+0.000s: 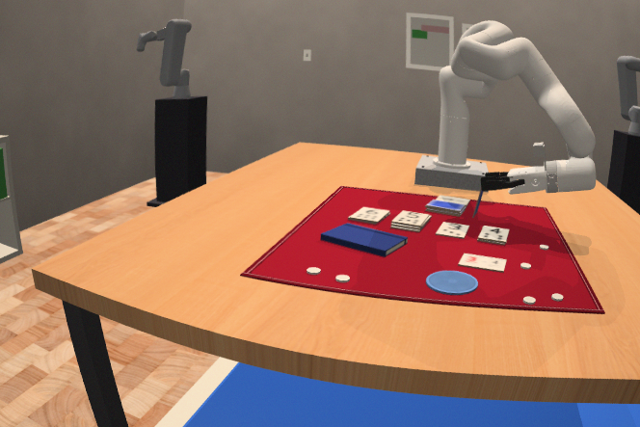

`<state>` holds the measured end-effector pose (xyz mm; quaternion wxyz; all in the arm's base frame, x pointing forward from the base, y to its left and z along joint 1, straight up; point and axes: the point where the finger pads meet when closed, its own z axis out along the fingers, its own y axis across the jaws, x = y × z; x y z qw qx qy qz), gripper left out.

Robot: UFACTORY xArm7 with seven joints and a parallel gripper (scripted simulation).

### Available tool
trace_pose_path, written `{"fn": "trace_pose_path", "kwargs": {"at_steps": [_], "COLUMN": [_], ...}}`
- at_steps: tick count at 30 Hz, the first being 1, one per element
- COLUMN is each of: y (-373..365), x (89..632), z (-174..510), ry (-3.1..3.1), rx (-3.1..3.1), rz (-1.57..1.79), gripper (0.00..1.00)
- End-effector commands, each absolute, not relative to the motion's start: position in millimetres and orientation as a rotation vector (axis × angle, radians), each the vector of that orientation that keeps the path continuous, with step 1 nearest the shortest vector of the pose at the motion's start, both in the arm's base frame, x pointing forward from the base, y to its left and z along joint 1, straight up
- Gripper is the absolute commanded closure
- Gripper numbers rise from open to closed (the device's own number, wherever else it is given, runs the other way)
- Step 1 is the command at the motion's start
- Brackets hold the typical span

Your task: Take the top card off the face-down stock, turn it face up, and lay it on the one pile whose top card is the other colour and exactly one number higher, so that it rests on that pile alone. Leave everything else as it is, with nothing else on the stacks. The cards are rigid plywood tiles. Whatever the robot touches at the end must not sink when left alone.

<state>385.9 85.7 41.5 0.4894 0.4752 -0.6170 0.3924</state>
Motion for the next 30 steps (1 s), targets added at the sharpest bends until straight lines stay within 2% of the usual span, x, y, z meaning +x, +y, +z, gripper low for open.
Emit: {"fn": "trace_pose_path", "kwargs": {"at_steps": [1, 30], "y": [87.9, 105.2], "x": [387.1, 391.3], "z": [42.4, 36.3], "ry": [-1.503, -1.503], "rx": [1.155, 1.155], "rz": [0.954, 0.954], "gripper": [0.26, 0.26]}}
